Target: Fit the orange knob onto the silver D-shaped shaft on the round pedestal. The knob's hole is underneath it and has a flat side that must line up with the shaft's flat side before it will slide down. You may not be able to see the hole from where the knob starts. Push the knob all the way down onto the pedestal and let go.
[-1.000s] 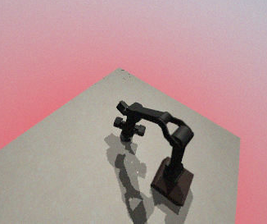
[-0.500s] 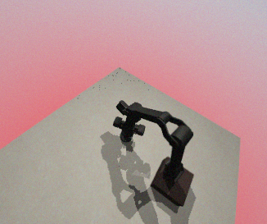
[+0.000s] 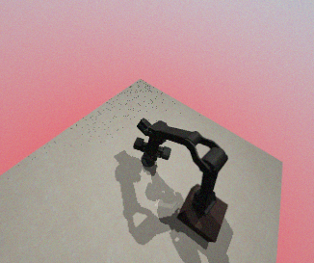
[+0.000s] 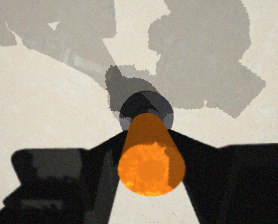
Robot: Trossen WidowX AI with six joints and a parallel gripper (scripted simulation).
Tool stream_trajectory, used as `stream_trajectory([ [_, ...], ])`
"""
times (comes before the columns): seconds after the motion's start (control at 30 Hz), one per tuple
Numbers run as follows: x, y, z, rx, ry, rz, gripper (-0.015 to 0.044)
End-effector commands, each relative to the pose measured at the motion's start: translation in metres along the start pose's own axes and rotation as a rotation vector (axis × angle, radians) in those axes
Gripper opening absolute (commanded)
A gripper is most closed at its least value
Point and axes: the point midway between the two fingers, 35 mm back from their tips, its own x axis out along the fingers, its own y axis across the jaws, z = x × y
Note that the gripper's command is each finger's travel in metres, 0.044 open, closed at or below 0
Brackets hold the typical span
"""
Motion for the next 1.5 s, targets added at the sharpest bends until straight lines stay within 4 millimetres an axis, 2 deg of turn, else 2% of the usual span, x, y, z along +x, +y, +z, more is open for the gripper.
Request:
stream_trajectory([
  [0.0,-0.0025,0.0006,-0.0001,-0.004,0.001,0.004,0.0000],
  [0.17,-0.0050,0.0009,0.0001,-0.030,0.001,0.004,0.0000],
  [0.37,-0.0062,-0.0007,-0.0009,-0.214,0.001,0.004,0.0000],
  [1.47,-0.0006,0.0013,0.0005,-0.214,0.000,0.004,0.0000],
])
